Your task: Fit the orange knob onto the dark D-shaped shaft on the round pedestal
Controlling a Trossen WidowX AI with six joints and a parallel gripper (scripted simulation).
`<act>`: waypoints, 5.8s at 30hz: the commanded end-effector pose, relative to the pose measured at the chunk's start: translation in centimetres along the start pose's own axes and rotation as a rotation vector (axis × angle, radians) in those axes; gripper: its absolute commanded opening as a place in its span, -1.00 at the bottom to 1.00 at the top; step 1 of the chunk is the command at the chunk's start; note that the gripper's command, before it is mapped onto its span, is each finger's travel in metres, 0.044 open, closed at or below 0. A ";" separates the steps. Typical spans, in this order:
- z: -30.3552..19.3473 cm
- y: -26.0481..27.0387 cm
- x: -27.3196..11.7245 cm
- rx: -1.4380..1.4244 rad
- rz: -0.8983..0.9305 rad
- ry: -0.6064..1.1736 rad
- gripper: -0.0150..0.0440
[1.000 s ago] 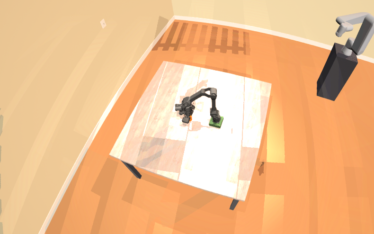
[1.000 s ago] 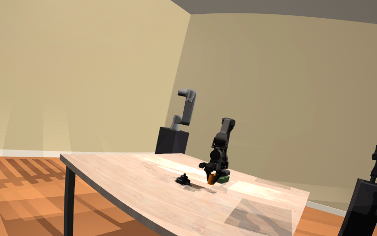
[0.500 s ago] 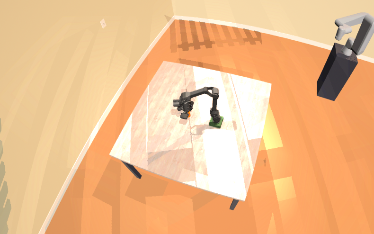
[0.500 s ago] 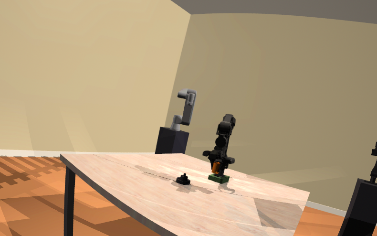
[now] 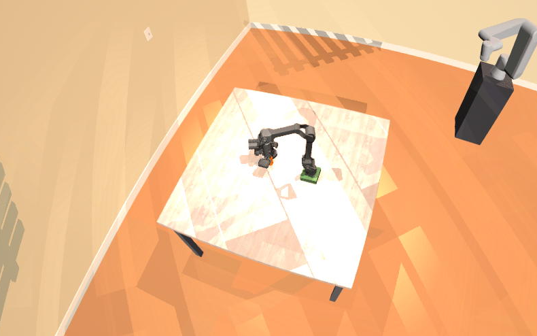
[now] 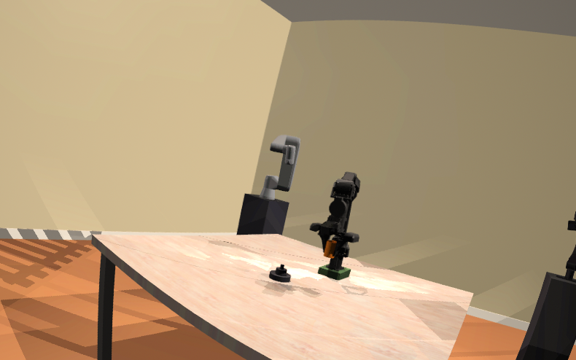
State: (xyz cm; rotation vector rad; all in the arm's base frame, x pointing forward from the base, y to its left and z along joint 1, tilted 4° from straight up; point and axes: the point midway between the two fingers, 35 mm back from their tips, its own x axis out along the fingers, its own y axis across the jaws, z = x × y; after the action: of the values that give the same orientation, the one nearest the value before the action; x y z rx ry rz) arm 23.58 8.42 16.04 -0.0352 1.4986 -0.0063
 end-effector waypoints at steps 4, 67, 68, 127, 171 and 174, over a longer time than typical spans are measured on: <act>1.0 -1.1 0.3 0.011 0.013 -0.001 -0.49; 6.5 -15.2 6.2 -0.011 -0.016 -0.015 -0.49; 6.5 -15.2 6.5 -0.011 -0.016 -0.015 -0.49; 6.4 -15.2 7.2 -0.217 -0.017 -0.013 -0.49; 7.1 -15.2 6.7 -0.480 -0.019 -0.011 -0.49; 6.9 -15.2 6.6 -0.595 -0.020 -0.010 -0.49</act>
State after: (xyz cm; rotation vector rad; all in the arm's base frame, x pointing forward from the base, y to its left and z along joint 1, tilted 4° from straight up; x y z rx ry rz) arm 31.22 -6.89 9.96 -0.4655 1.4667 0.3673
